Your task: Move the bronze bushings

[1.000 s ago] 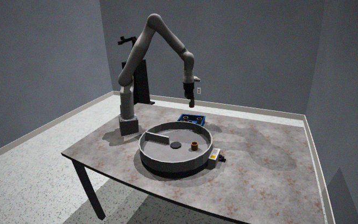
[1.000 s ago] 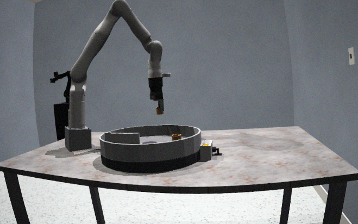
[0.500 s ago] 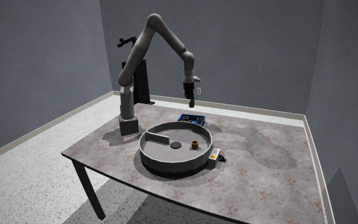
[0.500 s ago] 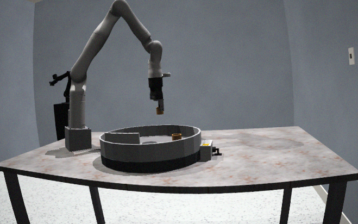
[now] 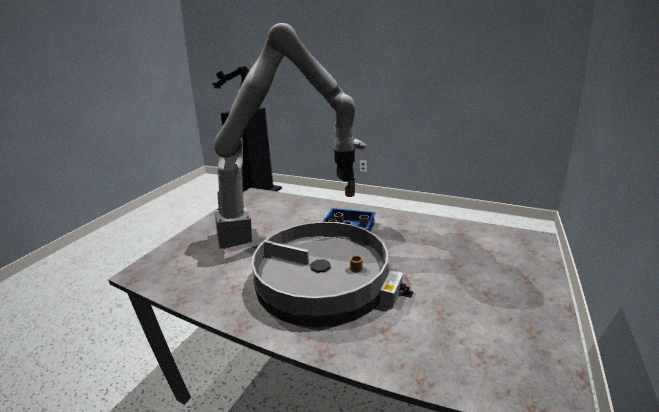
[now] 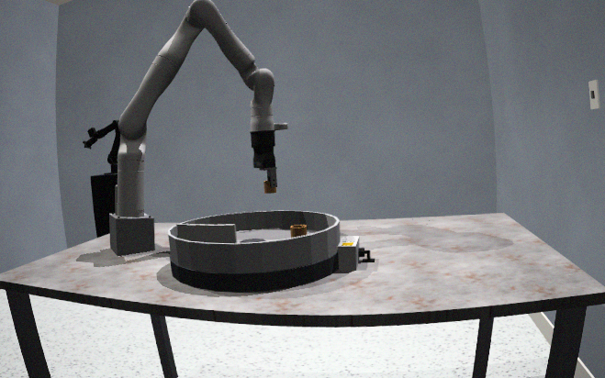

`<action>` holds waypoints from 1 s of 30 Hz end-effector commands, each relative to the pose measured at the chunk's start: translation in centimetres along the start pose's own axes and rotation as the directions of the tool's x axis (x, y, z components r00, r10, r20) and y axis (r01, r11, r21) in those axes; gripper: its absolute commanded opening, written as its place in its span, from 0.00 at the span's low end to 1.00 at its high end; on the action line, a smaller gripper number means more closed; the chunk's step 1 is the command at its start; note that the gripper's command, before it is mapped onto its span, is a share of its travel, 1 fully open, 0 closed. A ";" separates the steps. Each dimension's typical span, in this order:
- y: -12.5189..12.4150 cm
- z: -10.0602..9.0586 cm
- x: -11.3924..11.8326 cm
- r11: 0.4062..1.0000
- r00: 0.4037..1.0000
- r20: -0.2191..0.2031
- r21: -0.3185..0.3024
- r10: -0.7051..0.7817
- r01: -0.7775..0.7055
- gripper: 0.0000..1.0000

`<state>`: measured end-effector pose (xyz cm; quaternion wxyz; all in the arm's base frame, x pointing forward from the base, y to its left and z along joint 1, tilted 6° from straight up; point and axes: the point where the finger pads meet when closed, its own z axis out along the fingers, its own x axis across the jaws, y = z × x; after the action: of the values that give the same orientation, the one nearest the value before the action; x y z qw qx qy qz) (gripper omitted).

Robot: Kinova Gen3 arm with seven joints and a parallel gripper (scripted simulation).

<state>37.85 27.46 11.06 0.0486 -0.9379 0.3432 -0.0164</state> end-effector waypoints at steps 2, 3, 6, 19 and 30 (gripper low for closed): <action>0.0 -0.1 0.1 1.000 1.000 -0.001 0.002 0.000 0.000 0.00; 0.0 -0.1 0.1 1.000 1.000 -0.001 0.002 0.000 0.000 0.00; 0.2 -0.1 0.2 1.000 1.000 -0.001 0.002 0.000 0.000 0.00; 1.6 -0.1 1.4 1.000 1.000 -0.001 0.002 0.000 0.000 0.00; 4.6 -0.1 3.9 1.000 1.000 -0.001 0.002 0.000 0.000 0.00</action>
<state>37.60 22.68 10.50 0.0489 -0.9408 0.3349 -0.0156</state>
